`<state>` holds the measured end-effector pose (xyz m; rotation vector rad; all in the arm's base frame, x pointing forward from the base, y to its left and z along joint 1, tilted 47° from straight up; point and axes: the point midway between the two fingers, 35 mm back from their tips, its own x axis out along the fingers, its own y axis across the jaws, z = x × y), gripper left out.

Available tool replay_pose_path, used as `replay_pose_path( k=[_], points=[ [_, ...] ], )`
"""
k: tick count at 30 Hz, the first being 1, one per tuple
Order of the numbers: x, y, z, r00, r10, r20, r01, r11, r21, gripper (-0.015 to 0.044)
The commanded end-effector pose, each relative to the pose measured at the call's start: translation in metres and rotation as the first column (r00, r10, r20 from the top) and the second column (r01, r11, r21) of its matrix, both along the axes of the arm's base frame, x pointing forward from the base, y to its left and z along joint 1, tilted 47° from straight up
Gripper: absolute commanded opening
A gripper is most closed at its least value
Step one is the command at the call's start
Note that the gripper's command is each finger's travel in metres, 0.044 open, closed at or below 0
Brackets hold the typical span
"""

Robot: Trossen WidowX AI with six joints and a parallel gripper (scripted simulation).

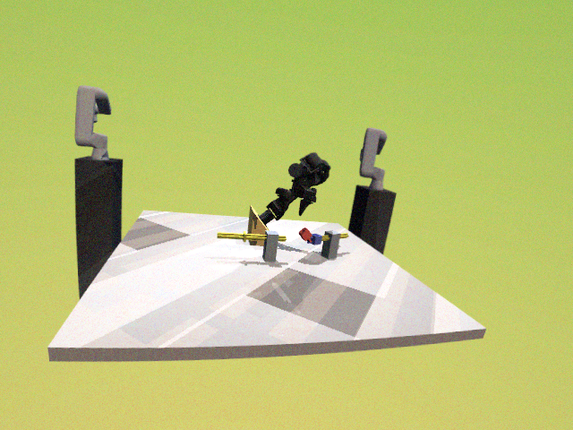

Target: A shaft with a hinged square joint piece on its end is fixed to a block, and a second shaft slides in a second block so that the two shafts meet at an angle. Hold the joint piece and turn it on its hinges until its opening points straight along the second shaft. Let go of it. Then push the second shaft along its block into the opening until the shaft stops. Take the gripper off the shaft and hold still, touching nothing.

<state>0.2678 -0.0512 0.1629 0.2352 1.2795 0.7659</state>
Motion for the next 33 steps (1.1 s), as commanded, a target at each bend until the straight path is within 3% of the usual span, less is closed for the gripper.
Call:
replay_pose_path(
  k=[1, 16, 33],
  points=[
    [-0.0003, 0.0005, -0.0011, 0.989, 0.119, 0.086, -0.117, 0.993, -0.029, 0.0440],
    [0.0001, 0.0040, -0.0027, 0.814, 0.481, 0.325, -0.452, 0.877, -0.165, 0.0440],
    [0.0005, 0.0078, -0.0044, 0.404, 0.779, 0.479, -0.698, 0.601, -0.389, 0.0440]
  ],
)
